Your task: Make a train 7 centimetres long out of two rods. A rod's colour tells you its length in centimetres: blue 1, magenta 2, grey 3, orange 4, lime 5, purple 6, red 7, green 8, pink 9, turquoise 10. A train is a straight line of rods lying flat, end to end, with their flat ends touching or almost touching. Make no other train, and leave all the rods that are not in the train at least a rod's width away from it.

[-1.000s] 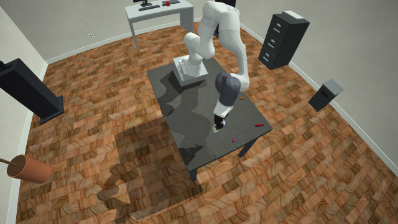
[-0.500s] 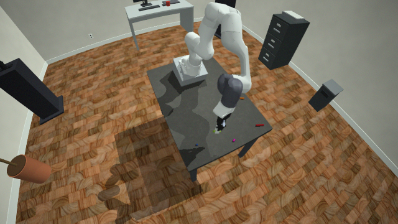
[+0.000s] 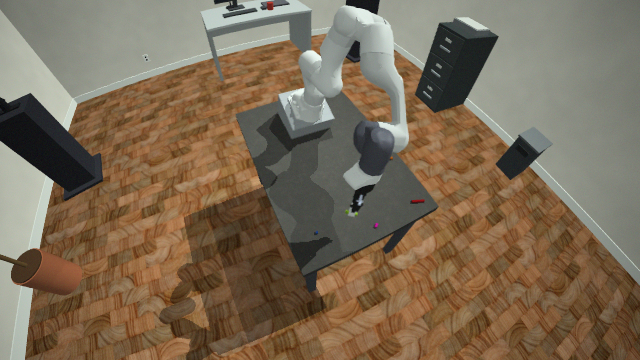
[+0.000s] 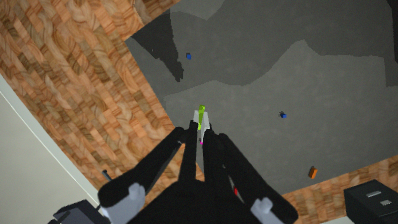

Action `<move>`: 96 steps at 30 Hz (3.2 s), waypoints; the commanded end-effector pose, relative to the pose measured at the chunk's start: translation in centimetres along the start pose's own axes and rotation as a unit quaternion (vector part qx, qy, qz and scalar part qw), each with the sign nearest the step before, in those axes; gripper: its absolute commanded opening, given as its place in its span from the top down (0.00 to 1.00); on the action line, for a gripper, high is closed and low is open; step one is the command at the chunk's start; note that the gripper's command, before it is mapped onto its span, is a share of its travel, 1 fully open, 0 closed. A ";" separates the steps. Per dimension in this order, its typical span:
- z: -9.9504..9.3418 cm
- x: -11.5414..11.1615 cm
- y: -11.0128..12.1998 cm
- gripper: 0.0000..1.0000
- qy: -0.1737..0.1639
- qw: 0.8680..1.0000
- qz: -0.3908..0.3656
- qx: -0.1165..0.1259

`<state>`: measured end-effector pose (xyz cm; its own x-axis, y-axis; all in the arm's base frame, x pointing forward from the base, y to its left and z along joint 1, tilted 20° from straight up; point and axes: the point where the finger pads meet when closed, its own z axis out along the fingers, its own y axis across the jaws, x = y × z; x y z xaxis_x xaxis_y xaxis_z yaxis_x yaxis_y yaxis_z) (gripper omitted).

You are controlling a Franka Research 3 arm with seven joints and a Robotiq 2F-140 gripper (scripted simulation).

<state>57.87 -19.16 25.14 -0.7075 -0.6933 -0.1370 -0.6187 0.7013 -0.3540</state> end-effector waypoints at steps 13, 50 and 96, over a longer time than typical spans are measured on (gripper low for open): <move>0.1 -1.6 -0.3 0.88 0.005 0.983 0.181 -0.007; 0.6 -5.6 -0.9 0.88 0.002 0.878 0.479 -0.020; 1.5 -10.5 -1.0 0.88 0.009 0.648 0.760 -0.044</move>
<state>66.25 -13.37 25.80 -0.6317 0.7134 -0.3032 0.6927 0.6951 0.1922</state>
